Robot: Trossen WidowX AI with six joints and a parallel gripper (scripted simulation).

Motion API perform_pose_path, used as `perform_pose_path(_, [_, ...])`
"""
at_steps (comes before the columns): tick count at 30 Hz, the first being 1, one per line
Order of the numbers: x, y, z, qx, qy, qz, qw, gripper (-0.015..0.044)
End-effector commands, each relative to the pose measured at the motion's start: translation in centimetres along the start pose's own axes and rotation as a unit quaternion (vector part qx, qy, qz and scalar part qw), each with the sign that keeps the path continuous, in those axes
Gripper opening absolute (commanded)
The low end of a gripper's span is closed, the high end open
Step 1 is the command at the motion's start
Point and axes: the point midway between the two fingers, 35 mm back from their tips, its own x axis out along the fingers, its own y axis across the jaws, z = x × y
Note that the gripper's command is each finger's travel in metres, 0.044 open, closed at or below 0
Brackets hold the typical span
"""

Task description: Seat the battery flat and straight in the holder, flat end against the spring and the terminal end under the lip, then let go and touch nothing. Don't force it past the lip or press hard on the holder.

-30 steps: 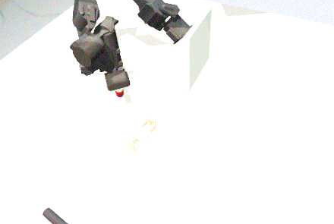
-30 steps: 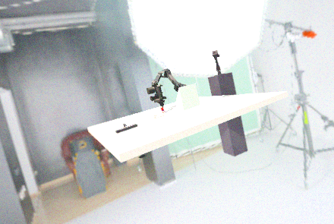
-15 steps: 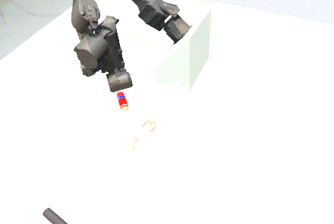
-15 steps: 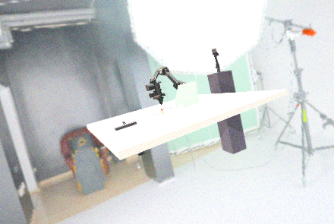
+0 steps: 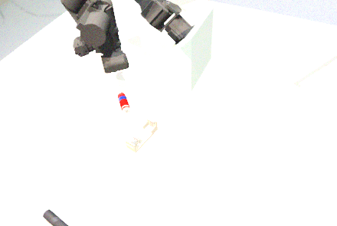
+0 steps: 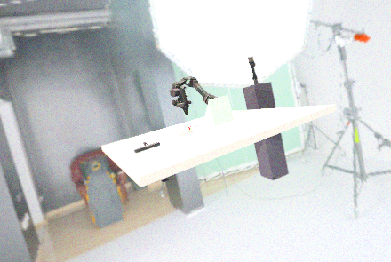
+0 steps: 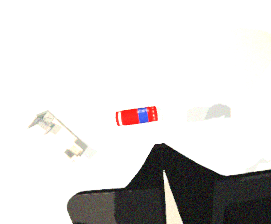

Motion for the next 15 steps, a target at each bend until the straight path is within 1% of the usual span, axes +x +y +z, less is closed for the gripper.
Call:
perform_pose_path(1, [0.0, 0.0, 0.0, 0.000, 0.000, 0.000, 1.000, 0.0000])
perform_pose_path(4, [0.0, 0.0, 0.0, 0.000, 0.000, 0.000, 1.000, 0.0000])
perform_pose_path(6, [0.2, 0.1, 0.0, -0.026, 0.000, 0.000, 1.000, 0.0053])
perform_pose_path(9, [1.2, 0.6, 0.0, -0.143, 0.001, 0.001, 0.990, 0.0131])
perform_pose_path(13, [2.6, 1.1, 0.0, -0.306, 0.002, 0.001, 0.952, 0.0236])
perform_pose_path(15, [3.3, 1.3, 0.0, -0.385, 0.002, 0.001, 0.923, 0.0243])
